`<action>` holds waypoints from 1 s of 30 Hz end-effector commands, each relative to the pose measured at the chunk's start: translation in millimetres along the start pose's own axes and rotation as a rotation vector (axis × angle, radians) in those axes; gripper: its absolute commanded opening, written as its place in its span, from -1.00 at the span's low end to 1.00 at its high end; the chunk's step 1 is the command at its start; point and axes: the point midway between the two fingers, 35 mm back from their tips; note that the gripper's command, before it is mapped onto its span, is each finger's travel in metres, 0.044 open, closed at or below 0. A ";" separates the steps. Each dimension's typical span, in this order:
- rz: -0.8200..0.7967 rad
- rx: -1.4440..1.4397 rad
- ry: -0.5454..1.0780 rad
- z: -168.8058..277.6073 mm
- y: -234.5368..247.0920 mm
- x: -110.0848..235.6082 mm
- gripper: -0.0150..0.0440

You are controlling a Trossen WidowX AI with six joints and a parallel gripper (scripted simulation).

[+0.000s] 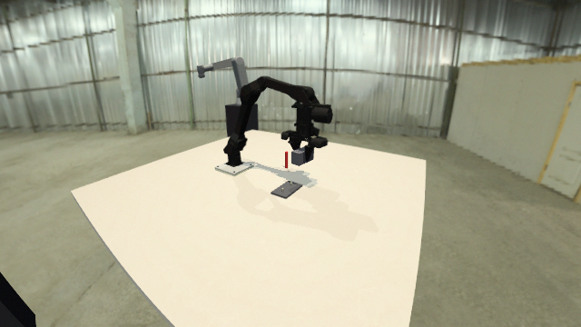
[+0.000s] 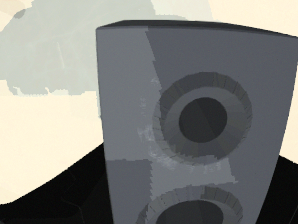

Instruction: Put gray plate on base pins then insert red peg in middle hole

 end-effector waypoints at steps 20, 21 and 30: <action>0.007 0.100 0.006 66.9 8.6 -33.3 -0.49; 0.007 0.104 0.006 69.7 9.4 -34.8 -0.49; 0.006 0.127 0.008 84.8 14.2 -42.9 -0.49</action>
Point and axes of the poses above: the point midway between the two fingers, 35 mm back from their tips, its own x axis back along the fingers, its own y axis across the jaws, z = x × y, and after that the axes turned 4 degrees about x, right-handed
